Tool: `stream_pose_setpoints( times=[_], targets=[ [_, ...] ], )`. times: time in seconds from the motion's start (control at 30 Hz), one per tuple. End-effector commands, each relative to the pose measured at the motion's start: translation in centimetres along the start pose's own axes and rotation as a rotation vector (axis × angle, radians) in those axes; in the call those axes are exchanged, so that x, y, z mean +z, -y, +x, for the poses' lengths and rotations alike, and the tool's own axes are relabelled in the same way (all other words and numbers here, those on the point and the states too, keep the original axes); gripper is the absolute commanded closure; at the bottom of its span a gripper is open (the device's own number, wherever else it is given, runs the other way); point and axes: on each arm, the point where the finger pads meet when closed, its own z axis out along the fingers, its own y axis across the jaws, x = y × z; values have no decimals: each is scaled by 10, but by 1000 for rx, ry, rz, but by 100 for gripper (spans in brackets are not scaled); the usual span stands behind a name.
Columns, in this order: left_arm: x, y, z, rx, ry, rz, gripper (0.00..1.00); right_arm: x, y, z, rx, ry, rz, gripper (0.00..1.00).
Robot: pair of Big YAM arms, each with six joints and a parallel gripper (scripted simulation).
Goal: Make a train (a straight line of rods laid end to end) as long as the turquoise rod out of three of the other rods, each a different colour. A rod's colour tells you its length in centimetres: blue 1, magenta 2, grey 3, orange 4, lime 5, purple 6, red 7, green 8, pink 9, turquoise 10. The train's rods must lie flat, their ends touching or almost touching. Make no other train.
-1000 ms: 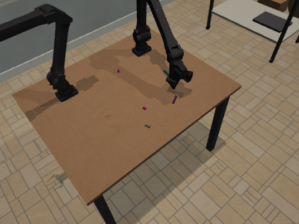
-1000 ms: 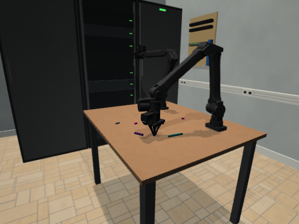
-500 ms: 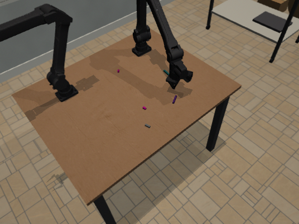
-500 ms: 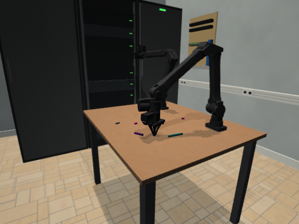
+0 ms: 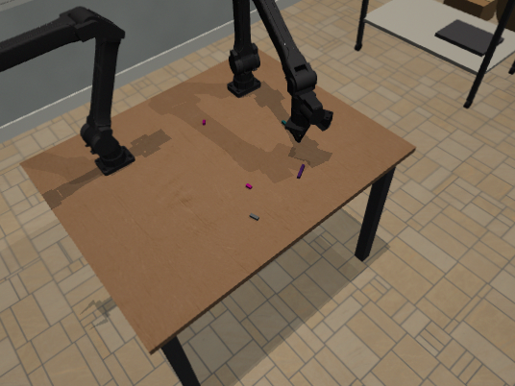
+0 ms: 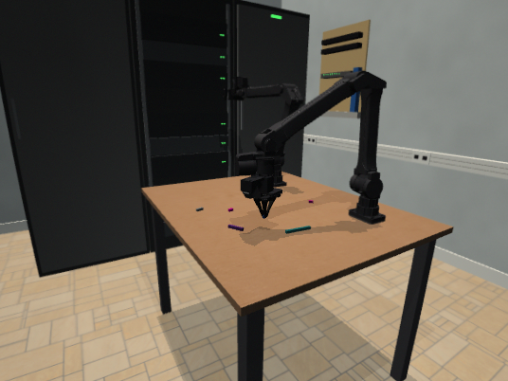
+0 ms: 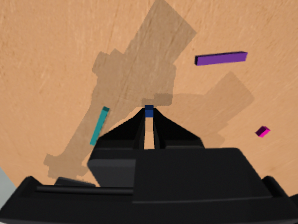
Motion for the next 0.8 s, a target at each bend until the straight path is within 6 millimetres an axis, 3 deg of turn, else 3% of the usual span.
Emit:
stream_pose_setpoints(
  times=[0.0,0.13,0.17,0.2,0.23,0.77],
  targets=[
    [-54,18,-18,0,61,45,96,-4,9,-12,12,35,19,0],
    [-71,17,-17,0,59,43,96,-4,9,-12,12,35,19,0],
    [-58,17,-17,0,31,23,96,-4,9,-12,12,35,19,0],
    [-59,17,-17,0,31,23,96,-4,9,-12,12,35,19,0],
    [-40,4,1,0,-13,-9,96,-4,9,-12,12,35,19,0],
    [-40,6,-1,0,-2,-1,96,-4,9,-12,12,35,19,0]
  ],
)
